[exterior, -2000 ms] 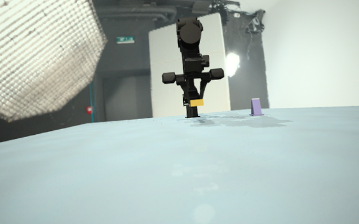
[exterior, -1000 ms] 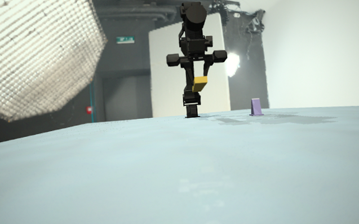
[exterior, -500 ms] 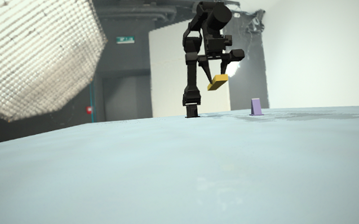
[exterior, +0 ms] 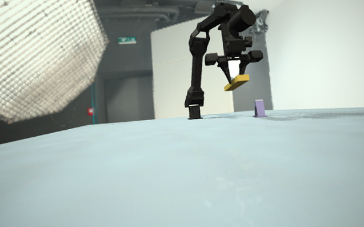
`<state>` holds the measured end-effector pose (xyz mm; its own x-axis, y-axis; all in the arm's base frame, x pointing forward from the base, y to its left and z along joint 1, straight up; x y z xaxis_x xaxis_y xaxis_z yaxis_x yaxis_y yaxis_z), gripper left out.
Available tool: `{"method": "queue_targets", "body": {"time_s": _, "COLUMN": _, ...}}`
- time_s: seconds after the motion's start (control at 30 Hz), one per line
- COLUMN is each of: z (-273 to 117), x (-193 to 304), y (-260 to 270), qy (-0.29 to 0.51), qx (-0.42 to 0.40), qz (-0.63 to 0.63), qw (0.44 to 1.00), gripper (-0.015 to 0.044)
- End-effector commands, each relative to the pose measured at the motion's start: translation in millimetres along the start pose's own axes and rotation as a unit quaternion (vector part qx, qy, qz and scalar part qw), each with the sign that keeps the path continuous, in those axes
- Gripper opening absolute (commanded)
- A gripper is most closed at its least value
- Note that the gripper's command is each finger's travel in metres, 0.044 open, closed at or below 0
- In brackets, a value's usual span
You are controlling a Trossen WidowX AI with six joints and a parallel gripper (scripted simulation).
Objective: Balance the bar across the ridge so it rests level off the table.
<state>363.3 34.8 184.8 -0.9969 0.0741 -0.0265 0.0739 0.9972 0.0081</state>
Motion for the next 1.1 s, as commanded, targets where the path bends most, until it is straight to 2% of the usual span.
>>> {"method": "queue_targets", "body": {"time_s": 0.0, "z": -1.0, "x": 2.8, "y": 15.9, "qy": -0.001, "qx": 0.001, "qz": 0.005, "qw": 1.000, "gripper": 0.0000}}
{"method": "queue_targets", "body": {"time_s": 0.9, "z": -2.2, "x": 39.8, "y": 114.3, "qy": 0.001, "qx": -0.003, "qz": 0.023, "qw": 1.000, "gripper": 0.0000}}
{"method": "queue_targets", "body": {"time_s": 1.07, "z": -1.5, "x": 42.6, "y": 119.3, "qy": 0.001, "qx": -0.003, "qz": 0.024, "qw": 1.000, "gripper": 0.0000}}
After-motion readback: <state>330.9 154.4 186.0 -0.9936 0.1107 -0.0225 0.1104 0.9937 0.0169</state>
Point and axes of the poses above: the point midway between the two fingers, 35 mm back from their tips, its own z axis out along the fingers, its own y axis across the jaws, x = y × z, the point moved 2 cm from there along -z, back along the fingers, and after that the axes turned 14 degrees about -z, right-handed, at the moved point
